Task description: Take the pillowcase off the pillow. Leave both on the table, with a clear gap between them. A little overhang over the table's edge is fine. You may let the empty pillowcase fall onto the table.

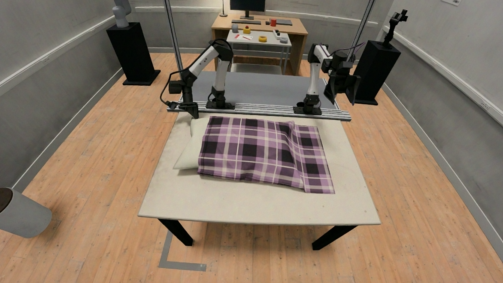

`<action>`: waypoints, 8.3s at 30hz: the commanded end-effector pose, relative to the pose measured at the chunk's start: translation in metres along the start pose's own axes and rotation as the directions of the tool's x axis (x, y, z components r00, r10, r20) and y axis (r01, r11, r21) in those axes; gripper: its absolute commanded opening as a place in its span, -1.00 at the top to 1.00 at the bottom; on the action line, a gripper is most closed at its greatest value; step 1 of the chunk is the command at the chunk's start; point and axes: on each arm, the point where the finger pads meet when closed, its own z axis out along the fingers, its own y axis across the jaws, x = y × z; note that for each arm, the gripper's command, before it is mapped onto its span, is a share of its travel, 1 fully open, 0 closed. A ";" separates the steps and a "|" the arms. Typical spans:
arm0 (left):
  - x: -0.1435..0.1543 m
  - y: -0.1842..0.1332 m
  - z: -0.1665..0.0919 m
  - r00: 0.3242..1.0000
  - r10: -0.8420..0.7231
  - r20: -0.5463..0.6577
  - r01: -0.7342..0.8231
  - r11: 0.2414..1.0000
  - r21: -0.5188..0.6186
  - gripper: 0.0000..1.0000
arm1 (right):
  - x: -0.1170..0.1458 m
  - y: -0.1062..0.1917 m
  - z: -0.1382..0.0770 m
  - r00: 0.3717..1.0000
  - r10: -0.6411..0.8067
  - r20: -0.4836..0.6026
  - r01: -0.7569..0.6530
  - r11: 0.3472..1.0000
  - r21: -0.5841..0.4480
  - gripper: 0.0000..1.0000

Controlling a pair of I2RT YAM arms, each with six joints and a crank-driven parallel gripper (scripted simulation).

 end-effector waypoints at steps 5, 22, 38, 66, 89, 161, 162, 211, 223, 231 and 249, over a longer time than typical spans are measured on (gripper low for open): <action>-0.024 0.001 -0.001 0.998 0.001 0.060 -0.001 1.000 -0.007 -1.00 | -0.001 -0.003 0.016 1.000 0.014 0.000 -0.014 1.000 0.009 0.09; -0.024 0.001 -0.001 0.998 0.001 0.060 -0.001 1.000 -0.007 -1.00 | -0.002 -0.004 0.016 1.000 0.019 0.001 -0.019 1.000 0.010 0.45; -0.024 0.001 -0.001 0.998 0.001 0.060 -0.001 1.000 -0.007 -1.00 | -0.002 -0.003 0.016 1.000 0.019 0.000 -0.019 1.000 0.008 0.82; -0.024 0.001 -0.001 0.998 0.001 0.060 -0.001 1.000 -0.007 -1.00 | -0.002 -0.004 0.016 1.000 0.018 0.001 -0.018 1.000 0.010 0.95; -0.024 0.001 -0.001 0.998 0.001 0.060 -0.001 1.000 -0.007 -1.00 | -0.013 0.007 0.010 1.000 -0.005 0.028 0.005 1.000 -0.005 0.98; -0.024 0.001 -0.001 0.998 0.001 0.060 -0.001 1.000 -0.007 -1.00 | -0.035 0.033 -0.032 1.000 -0.012 0.026 0.013 1.000 -0.018 0.98; -0.024 0.001 -0.001 0.998 0.001 0.060 -0.001 1.000 -0.007 -1.00 | -0.038 0.033 -0.032 1.000 -0.012 0.026 0.012 1.000 -0.018 0.98; -0.024 0.001 -0.001 0.998 0.001 0.060 -0.001 1.000 -0.007 -1.00 | -0.140 0.020 -0.039 0.999 -0.013 0.043 0.014 1.000 -0.019 0.98; -0.024 0.001 -0.001 0.998 0.001 0.060 -0.001 1.000 -0.007 -1.00 | -0.161 0.018 -0.040 0.999 -0.005 0.037 0.005 1.000 -0.016 0.98; -0.024 0.001 -0.001 0.998 0.001 0.060 -0.001 1.000 -0.007 -1.00 | -0.181 0.016 -0.040 0.999 -0.002 0.037 0.003 1.000 -0.017 0.98; -0.024 0.001 -0.001 0.998 0.001 0.060 -0.001 1.000 -0.007 -1.00 | -0.213 0.014 -0.040 0.999 -0.003 0.043 0.004 1.000 -0.018 0.98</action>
